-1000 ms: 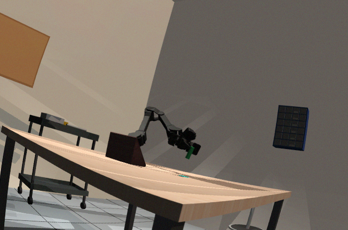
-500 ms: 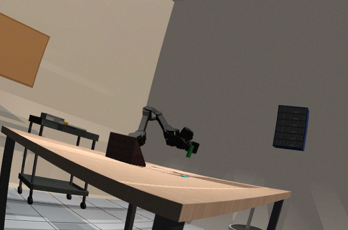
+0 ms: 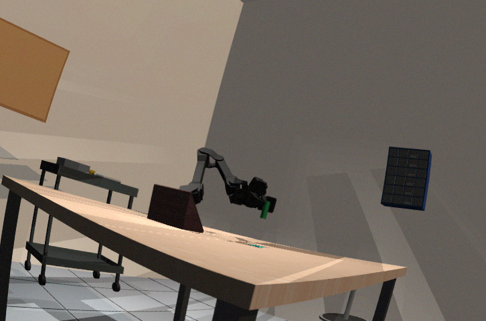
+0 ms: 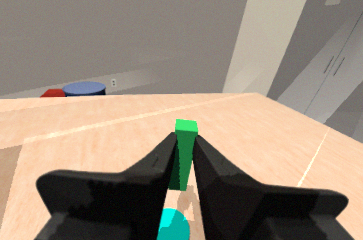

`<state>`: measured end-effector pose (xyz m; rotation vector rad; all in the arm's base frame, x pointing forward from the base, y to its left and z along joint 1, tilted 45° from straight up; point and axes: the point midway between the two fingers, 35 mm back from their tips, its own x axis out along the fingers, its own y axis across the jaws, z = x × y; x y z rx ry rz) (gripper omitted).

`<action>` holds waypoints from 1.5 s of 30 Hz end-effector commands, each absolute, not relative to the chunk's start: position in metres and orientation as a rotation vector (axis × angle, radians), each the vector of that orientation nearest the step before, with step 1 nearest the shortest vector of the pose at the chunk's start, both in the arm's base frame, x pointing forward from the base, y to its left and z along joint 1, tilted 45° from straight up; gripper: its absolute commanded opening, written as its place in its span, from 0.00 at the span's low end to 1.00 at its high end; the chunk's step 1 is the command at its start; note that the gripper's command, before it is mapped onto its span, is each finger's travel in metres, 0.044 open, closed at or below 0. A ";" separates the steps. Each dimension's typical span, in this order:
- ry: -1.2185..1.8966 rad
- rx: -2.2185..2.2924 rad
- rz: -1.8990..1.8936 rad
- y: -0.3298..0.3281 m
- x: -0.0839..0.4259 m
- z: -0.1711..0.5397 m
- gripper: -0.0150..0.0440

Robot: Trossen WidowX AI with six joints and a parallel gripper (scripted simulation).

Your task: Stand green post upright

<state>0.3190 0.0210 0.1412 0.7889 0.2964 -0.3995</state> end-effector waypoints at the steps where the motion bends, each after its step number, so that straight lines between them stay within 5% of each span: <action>1: 0.287 0.797 -0.402 0.020 0.318 0.142 0.29; 45: 0.291 0.804 -0.393 0.096 0.315 0.066 0.29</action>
